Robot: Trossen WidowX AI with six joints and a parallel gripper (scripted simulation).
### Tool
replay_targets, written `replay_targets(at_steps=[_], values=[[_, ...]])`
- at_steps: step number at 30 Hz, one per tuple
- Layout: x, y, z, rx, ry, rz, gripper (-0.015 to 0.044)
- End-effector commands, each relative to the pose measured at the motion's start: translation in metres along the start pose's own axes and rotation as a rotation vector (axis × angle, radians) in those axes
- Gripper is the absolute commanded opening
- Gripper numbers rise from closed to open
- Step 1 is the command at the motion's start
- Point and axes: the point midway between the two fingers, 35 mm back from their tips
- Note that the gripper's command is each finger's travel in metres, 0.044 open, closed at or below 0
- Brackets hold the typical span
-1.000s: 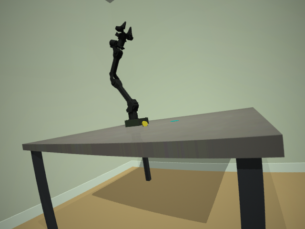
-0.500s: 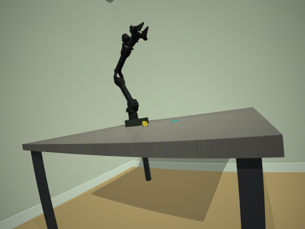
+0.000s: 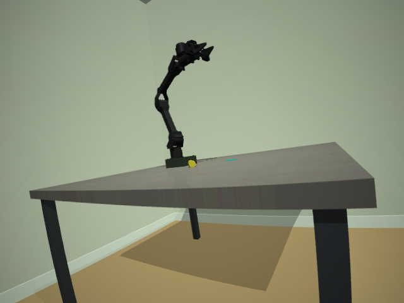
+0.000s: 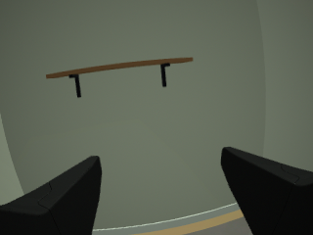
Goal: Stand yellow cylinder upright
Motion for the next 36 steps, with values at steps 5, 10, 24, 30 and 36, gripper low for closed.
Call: replay_targets(at_steps=[5, 10, 24, 30, 36], values=[[-0.050, -0.078, 0.027, 0.243, -0.154, 0.052, 0.0309], [-0.082, -0.127, 0.031, 0.393, -0.252, 0.092, 0.0309], [-0.160, -0.254, -0.003, 0.807, -0.530, 0.235, 0.0309], [-0.184, -0.302, -0.034, 0.983, -0.648, 0.311, 0.0309], [-0.200, -0.343, -0.072, 1.157, -0.761, 0.395, 0.0309]])
Point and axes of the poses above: the point midway between the two fingers, 35 mm back from their tips, its own z axis out along the fingers, its own x axis across the jaws, y = z × x, and after that the axes turned 9 degrees about z, right-handed
